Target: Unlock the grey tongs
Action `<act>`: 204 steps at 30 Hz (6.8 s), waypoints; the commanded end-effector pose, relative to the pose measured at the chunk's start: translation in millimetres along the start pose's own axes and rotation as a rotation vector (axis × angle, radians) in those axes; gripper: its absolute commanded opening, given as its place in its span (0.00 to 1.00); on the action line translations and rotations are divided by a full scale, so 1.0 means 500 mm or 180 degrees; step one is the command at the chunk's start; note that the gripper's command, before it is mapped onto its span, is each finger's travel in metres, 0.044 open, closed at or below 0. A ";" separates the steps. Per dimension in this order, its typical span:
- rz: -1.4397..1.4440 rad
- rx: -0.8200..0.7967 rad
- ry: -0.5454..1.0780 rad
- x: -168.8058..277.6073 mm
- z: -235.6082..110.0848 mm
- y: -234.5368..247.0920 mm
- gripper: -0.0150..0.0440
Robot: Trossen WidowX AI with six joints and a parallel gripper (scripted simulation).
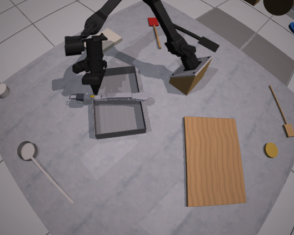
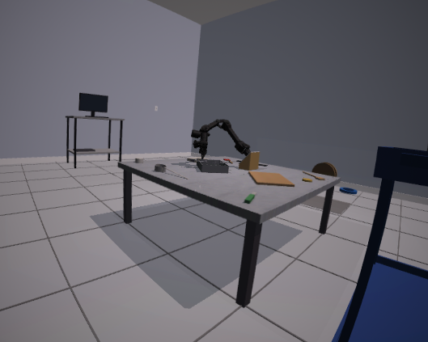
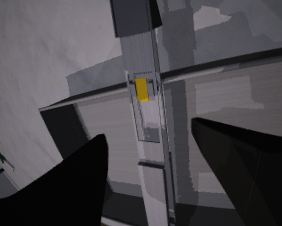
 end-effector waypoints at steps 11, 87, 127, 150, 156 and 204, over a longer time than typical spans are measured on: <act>-0.0011 0.0013 0.0023 0.002 0.052 -0.001 0.69; 0.0067 0.0621 0.0067 0.023 0.000 0.071 0.00; -0.0812 0.1532 0.0097 0.133 0.043 0.235 0.00; -0.2108 0.1567 0.0405 0.399 0.092 0.428 0.00; -0.2358 0.1601 0.0439 0.459 0.098 0.451 0.00; -0.4765 0.1138 0.0993 1.026 0.115 0.447 0.00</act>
Point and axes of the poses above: the point midway between the two fingers, 35 mm back from their tips, its own z axis out along the fingers, its own y axis across the jaws, x = y × z, the point moved 3 cm from there along -z, back along the fingers, and after that the axes turned 9 degrees about z, right-handed, at the moved point
